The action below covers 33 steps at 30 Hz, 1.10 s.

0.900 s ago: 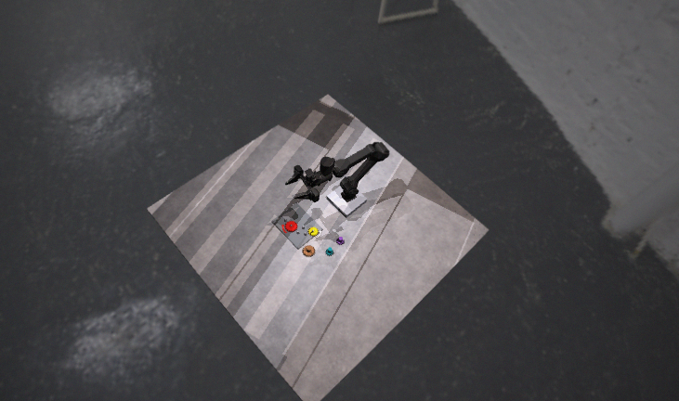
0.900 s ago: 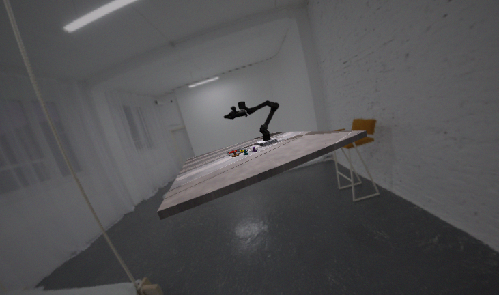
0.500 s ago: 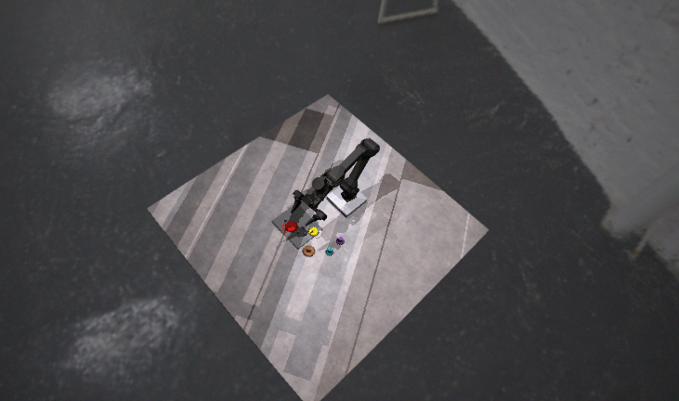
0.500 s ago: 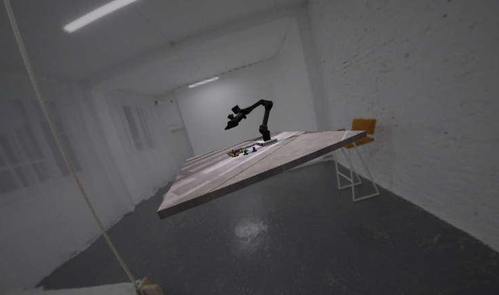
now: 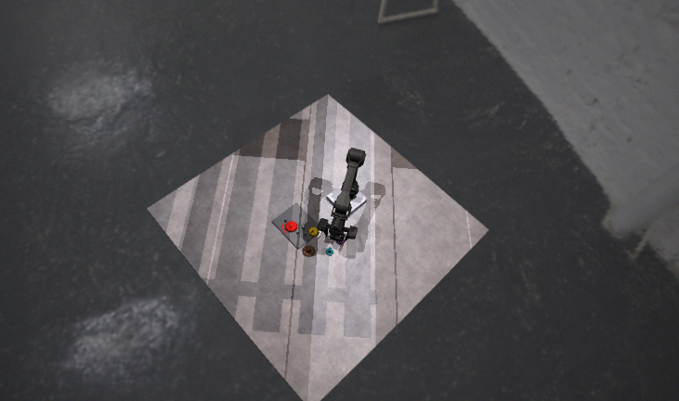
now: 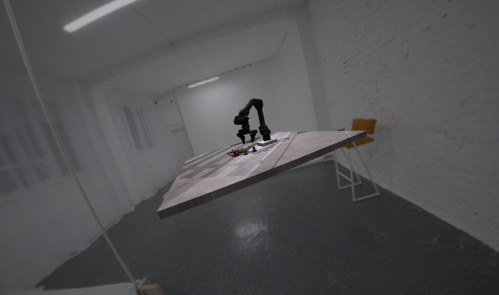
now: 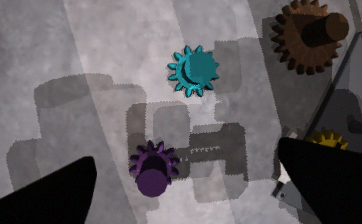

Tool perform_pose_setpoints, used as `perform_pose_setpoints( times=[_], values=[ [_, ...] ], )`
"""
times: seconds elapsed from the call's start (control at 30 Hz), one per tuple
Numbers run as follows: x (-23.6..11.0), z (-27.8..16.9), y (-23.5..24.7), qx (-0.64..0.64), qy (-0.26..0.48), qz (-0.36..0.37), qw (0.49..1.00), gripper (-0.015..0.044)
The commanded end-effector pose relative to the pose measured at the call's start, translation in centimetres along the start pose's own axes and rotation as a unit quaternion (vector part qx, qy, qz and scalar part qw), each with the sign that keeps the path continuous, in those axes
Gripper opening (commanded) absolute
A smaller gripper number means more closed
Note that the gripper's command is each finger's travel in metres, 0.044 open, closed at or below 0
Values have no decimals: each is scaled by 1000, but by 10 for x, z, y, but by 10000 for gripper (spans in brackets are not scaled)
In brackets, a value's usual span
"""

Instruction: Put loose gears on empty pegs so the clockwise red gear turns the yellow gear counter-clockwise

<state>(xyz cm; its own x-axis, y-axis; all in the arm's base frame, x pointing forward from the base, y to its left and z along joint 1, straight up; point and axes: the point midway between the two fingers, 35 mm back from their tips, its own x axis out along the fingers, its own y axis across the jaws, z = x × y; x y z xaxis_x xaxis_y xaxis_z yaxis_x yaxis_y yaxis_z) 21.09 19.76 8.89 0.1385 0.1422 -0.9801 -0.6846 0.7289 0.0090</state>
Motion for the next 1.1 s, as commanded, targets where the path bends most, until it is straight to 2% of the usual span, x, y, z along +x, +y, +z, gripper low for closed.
perform_pose_setpoints(
  times=[0.0, 0.27, 0.37, 1.07],
  values=[
    [8, -23, 25, -52, 90, 3, 995, 440],
    [8, -26, 23, -52, 90, 3, 995, 440],
    [21, -28, 23, -52, 90, 3, 995, 440],
    [48, -33, 23, -52, 90, 3, 995, 440]
  ],
)
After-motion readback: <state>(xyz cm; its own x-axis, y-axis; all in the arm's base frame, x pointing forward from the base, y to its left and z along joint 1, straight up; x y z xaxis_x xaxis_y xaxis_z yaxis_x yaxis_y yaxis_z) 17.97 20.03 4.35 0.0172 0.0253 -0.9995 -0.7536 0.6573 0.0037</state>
